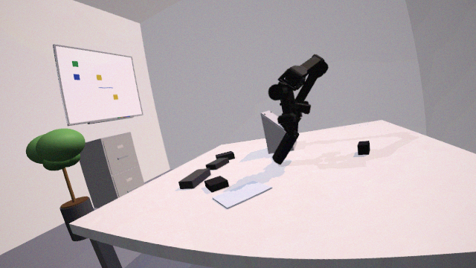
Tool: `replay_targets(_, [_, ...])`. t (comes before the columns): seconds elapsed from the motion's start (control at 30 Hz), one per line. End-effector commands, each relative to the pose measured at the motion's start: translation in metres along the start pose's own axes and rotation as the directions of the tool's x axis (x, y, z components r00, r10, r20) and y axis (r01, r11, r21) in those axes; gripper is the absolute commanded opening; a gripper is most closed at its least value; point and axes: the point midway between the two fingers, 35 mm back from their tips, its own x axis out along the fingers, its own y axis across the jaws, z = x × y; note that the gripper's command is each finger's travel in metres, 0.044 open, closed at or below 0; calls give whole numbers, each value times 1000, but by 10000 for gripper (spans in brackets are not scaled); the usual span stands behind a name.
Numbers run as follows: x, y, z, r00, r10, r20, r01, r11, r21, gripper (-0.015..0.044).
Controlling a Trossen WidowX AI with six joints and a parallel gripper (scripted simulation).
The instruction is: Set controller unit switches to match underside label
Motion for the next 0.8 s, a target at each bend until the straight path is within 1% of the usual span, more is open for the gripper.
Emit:
replay_targets(0.0, [5,3,0,1000,10,-6,-10,1000,8,338])
replay_targets(0.77, [17,3,14,1000,10,-5,-10,1000,8,338])
